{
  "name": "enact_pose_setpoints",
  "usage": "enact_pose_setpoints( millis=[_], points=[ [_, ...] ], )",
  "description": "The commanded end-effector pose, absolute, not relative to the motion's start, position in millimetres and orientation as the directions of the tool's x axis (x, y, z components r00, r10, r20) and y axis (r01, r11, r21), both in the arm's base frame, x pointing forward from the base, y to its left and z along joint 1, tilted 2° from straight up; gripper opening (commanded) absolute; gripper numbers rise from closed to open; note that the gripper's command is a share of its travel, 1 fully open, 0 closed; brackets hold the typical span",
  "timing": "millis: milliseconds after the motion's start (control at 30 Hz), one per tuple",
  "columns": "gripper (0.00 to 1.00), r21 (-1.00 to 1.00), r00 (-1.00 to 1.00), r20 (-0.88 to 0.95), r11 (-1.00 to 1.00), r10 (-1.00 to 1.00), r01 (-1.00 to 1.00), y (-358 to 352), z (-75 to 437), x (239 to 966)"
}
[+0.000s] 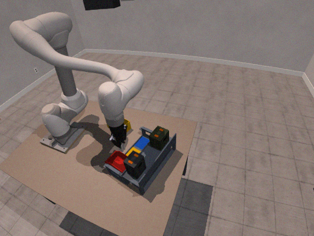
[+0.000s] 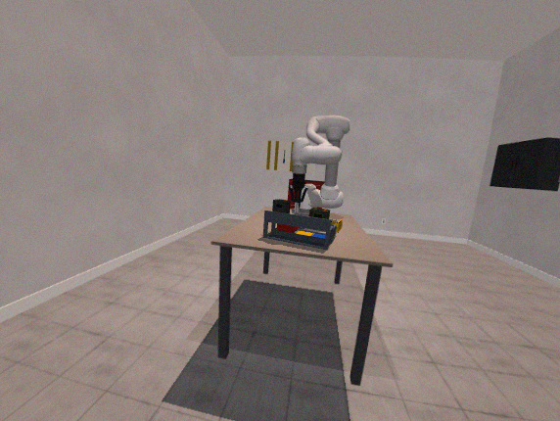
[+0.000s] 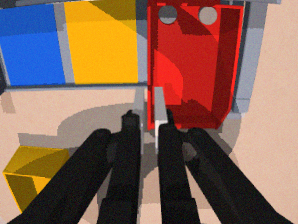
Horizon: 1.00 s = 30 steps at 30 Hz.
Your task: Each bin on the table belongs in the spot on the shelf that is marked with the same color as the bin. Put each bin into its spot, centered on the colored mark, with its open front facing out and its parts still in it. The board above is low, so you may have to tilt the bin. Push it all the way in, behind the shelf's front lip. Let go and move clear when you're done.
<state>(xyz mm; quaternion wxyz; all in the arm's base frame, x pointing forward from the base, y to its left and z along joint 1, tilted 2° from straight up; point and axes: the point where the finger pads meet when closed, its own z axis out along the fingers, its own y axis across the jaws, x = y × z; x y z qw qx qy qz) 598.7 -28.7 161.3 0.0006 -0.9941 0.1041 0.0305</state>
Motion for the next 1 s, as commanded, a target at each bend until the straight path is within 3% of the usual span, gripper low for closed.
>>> enact_pose_setpoints(
  millis=[0,967],
  points=[
    [0.15,0.005,0.976,-0.061,-0.978,-0.207,-0.207,-28.6,164.3,598.5],
    [0.15,0.005,0.976,-0.061,-0.978,-0.207,-0.207,-28.5,182.1,598.0]
  ],
)
